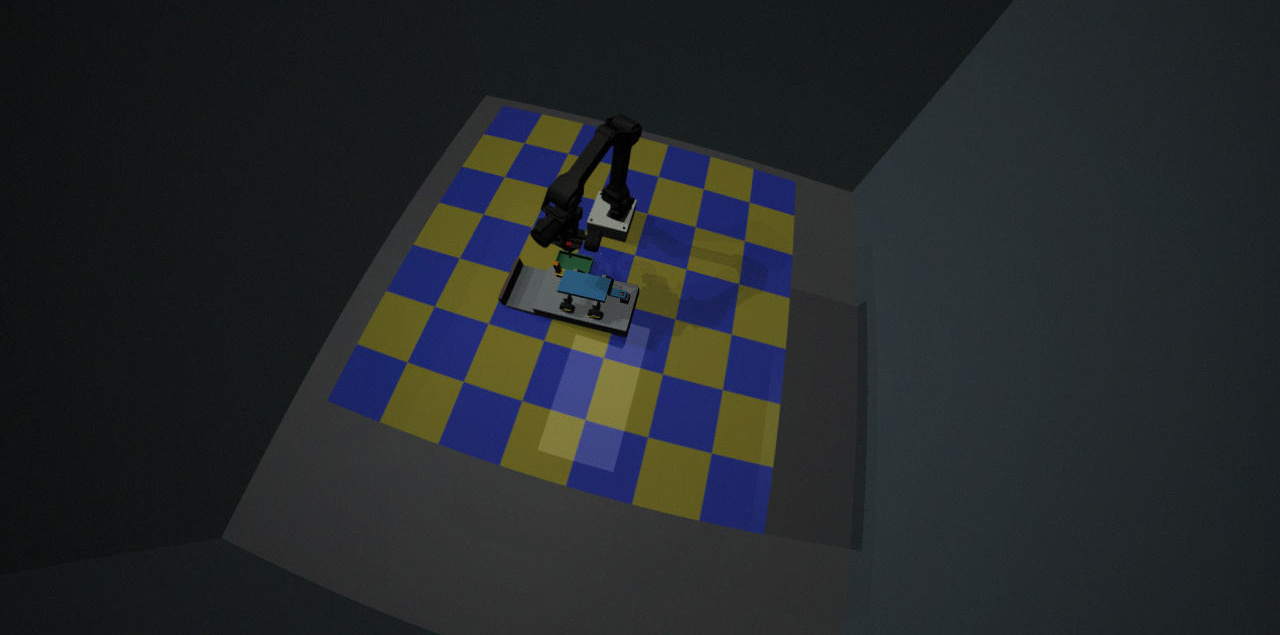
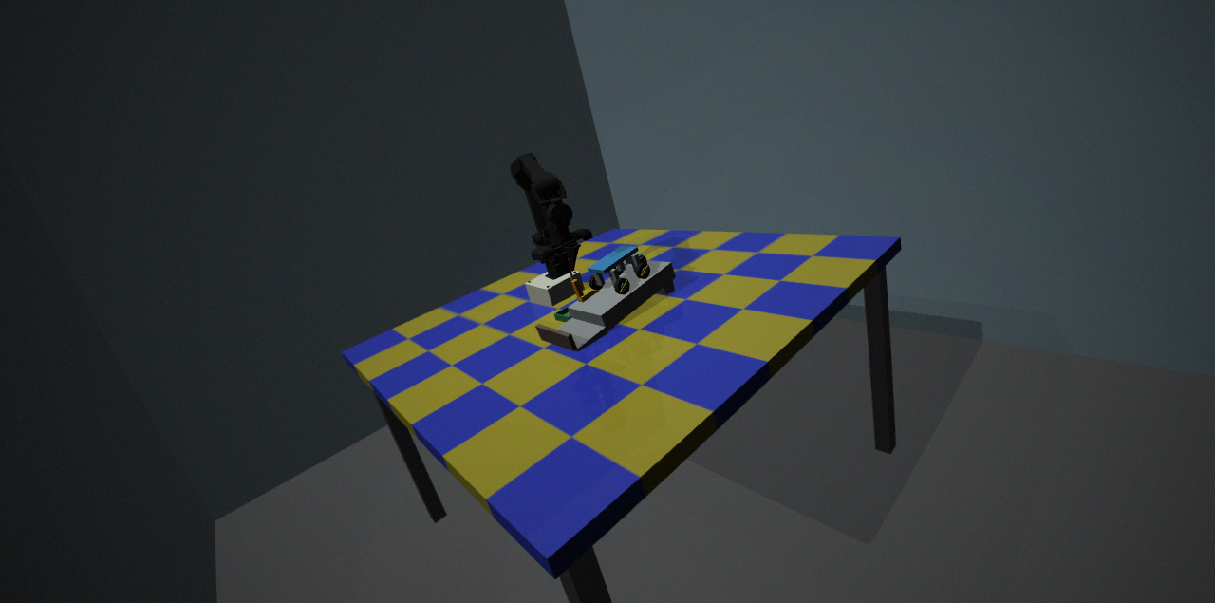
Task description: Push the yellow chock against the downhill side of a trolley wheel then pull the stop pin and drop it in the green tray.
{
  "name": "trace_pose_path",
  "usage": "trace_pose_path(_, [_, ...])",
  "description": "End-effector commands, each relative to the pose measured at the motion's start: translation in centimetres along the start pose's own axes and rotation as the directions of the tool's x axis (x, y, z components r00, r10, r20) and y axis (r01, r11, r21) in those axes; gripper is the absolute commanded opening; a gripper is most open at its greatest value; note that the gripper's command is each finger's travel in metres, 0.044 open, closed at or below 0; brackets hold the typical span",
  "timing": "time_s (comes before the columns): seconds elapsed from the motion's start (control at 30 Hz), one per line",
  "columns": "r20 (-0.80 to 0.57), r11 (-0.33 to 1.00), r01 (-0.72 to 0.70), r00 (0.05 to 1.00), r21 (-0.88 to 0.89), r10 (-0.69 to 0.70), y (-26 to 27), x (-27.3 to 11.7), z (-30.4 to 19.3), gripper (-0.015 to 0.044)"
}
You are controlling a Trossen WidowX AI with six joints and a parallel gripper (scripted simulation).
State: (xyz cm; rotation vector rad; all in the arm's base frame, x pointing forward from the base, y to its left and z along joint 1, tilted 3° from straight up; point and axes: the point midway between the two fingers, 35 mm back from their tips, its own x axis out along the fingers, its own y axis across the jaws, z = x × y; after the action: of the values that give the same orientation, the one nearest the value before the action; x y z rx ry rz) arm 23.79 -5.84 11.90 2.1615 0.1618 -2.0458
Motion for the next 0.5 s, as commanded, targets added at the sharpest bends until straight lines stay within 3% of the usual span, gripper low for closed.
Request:
trace_pose_path(0.0, [0.001, 1.0, -0.004, 1.0, 0.009, 0.004, 0.0, 0.3, 0.3, 0.0])
trace_pose_path(0.47, [0.006, 0.999, -0.035, 0.999, 0.008, 0.035, 0.0, 2.3, 2.1, 0.0])
